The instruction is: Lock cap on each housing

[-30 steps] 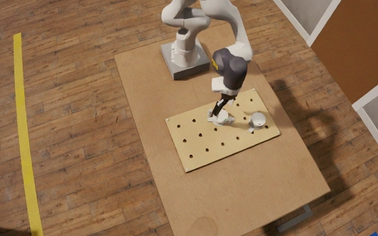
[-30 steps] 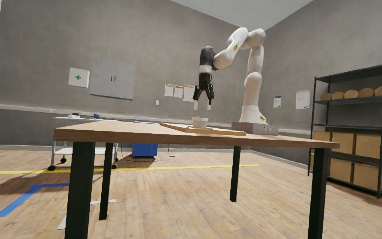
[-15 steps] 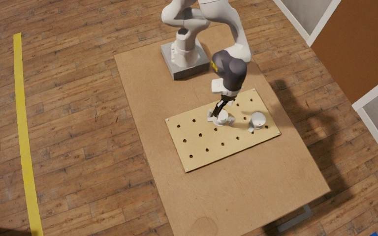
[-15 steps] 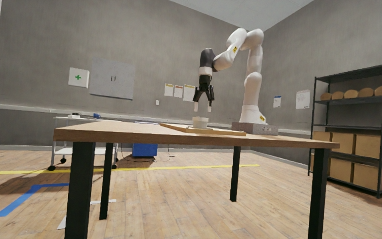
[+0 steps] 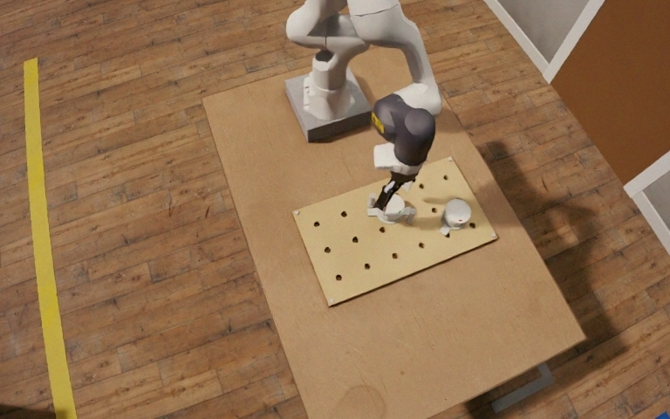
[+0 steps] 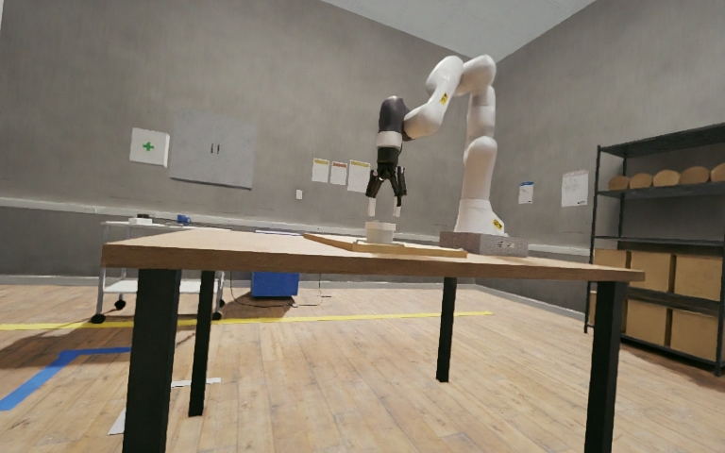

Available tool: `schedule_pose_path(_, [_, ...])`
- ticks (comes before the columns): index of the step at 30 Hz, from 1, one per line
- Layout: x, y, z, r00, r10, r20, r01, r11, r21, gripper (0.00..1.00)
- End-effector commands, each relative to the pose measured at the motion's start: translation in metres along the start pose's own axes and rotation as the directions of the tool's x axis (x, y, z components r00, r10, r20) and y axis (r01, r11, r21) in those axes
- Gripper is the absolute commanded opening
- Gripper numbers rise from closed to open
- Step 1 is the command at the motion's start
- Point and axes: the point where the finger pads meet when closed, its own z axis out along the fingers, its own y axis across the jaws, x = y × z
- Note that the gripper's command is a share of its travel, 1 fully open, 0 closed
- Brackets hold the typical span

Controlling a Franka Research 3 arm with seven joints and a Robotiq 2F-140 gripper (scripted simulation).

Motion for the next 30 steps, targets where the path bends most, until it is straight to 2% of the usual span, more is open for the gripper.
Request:
schedule_pose_path(1, [-0.001, -0.001, 0.005, 1.0, 0.017, 0.004, -0.017, 1.0, 0.004, 0.78])
schedule_pose_path(30, [-0.001, -0.002, 0.034, 1.0, 0.017, 0.004, -0.017, 1.0, 0.004, 0.78])
